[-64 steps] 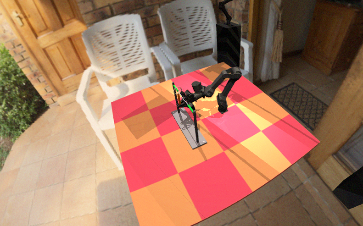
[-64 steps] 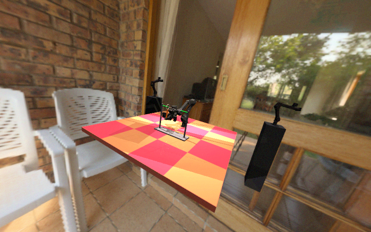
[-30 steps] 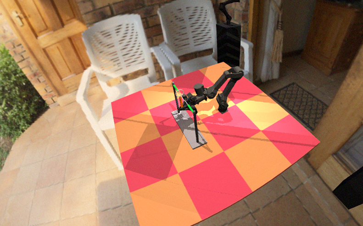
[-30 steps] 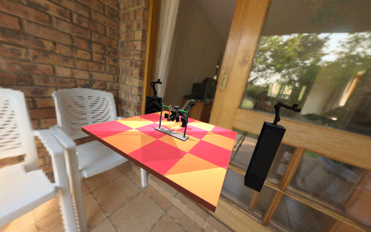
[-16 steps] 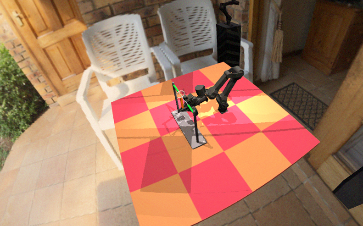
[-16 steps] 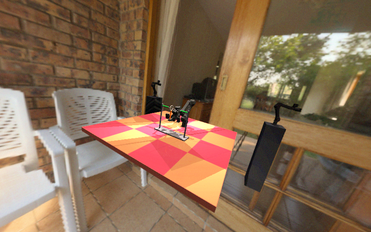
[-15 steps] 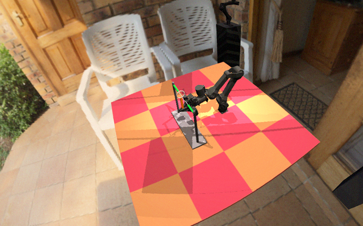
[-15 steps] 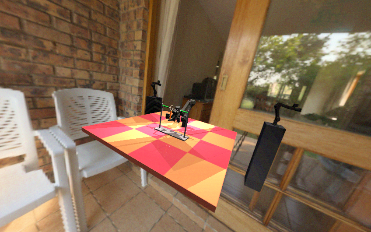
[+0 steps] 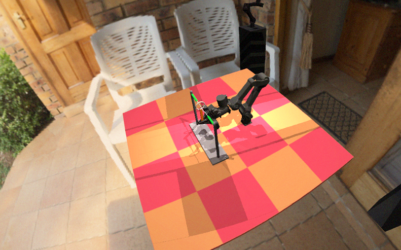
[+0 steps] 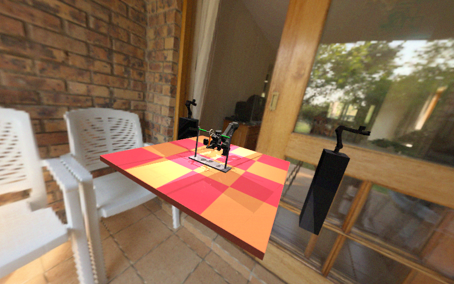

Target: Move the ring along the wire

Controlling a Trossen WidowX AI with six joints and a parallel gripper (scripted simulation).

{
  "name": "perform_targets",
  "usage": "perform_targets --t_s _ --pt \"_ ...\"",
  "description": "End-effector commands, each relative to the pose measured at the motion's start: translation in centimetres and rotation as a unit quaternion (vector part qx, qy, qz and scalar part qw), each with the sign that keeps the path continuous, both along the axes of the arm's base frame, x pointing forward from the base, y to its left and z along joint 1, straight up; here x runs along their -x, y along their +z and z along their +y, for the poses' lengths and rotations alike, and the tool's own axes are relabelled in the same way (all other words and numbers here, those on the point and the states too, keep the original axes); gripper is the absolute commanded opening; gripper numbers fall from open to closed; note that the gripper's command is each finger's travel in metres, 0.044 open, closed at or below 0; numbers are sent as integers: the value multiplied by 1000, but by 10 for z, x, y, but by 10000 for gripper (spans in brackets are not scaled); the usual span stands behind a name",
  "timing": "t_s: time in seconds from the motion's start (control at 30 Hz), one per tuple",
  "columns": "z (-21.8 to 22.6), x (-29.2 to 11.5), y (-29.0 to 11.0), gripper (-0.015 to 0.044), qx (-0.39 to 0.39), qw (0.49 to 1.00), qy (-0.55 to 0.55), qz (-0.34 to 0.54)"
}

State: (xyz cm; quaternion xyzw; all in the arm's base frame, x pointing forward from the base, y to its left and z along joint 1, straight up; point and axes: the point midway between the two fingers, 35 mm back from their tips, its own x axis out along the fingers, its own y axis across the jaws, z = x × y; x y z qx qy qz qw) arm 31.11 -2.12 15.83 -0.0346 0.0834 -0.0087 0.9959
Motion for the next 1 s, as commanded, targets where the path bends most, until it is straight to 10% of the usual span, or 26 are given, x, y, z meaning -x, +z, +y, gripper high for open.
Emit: perform_targets --t_s 0.0,0.97 --pt "0 0 0 -150 6 1000 -1 1" --pt "29 -1 -6 -150 8 1000 17 5"
